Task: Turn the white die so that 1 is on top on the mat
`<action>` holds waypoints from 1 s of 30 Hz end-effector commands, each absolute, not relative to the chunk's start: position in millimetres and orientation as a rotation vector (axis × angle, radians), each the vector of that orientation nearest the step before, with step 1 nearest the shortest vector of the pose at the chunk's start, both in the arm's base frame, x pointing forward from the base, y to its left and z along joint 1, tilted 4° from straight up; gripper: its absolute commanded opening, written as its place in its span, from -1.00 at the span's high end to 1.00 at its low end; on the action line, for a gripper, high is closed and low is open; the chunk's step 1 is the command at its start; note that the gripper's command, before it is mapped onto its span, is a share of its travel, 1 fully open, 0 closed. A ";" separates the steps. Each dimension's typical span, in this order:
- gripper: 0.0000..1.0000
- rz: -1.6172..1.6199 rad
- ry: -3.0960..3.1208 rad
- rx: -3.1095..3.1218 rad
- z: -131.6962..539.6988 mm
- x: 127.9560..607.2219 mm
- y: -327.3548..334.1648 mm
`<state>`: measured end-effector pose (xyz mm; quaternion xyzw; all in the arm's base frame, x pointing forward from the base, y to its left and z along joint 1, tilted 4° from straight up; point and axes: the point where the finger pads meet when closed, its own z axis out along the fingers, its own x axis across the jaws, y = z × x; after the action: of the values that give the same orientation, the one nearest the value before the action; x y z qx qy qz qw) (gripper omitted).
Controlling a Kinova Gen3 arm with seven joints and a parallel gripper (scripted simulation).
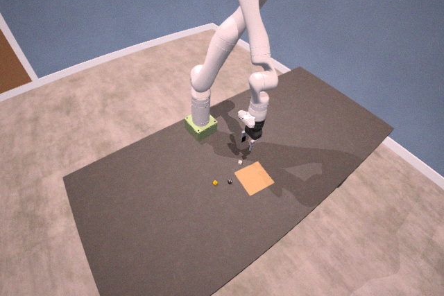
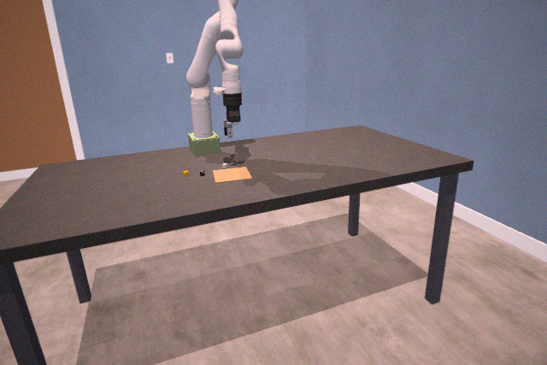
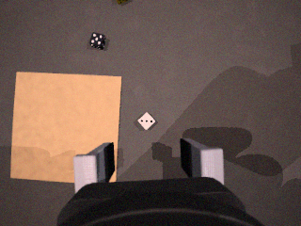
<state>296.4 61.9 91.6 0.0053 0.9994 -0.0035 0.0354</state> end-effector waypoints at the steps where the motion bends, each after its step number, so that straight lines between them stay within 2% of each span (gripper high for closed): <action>1: -1.00 0.007 3.063 -0.007 97.1 297.5 68.7; 21: -1.00 0.007 3.064 0.019 100.1 296.9 67.8; 30: -1.00 0.024 3.030 0.517 94.2 293.2 54.3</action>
<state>293.6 63.0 97.0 0.1287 0.9910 0.0133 0.0353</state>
